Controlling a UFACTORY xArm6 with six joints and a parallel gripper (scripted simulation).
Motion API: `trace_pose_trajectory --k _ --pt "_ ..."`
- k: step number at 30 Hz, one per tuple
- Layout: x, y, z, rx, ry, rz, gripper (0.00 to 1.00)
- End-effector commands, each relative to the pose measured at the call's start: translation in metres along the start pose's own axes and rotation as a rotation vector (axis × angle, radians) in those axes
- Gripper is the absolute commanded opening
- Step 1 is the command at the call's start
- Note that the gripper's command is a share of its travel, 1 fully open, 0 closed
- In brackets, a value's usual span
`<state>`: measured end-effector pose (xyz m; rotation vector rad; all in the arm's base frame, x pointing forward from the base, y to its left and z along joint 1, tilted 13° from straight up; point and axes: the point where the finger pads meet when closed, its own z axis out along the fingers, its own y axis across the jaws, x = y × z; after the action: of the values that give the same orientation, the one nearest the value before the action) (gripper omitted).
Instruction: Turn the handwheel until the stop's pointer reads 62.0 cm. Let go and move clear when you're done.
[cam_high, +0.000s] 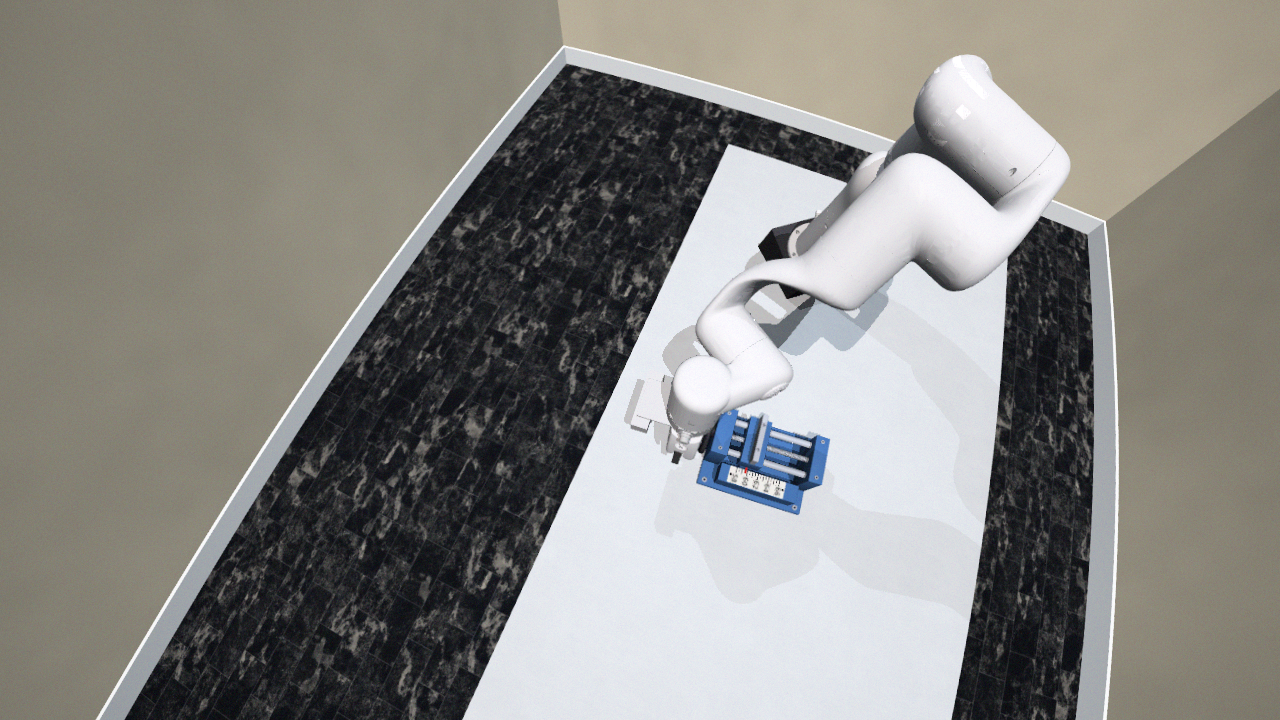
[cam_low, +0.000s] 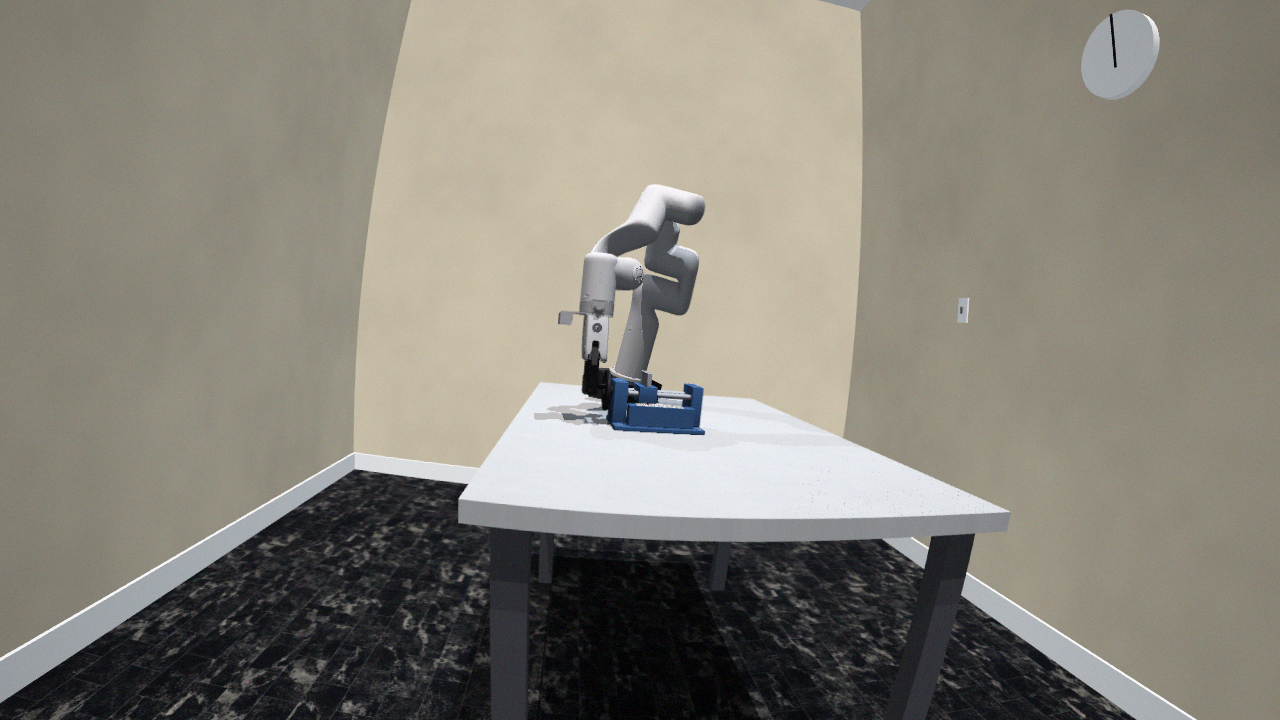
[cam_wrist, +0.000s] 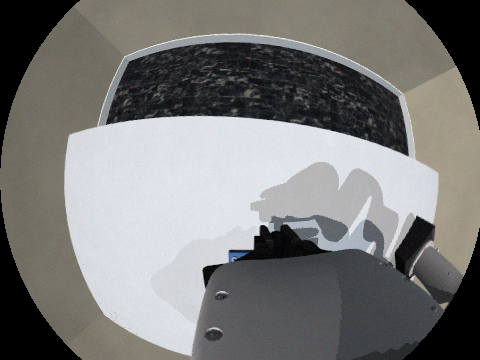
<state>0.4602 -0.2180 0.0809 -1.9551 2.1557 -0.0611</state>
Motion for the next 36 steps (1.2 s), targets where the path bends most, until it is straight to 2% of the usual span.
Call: trace_pose_trajectory --k 1,36 --pt "0.0 0.001 -0.003 0.001 0.001 0.0 0.06" --pt "0.0 0.03 -0.022 0.001 0.001 0.0 0.06"
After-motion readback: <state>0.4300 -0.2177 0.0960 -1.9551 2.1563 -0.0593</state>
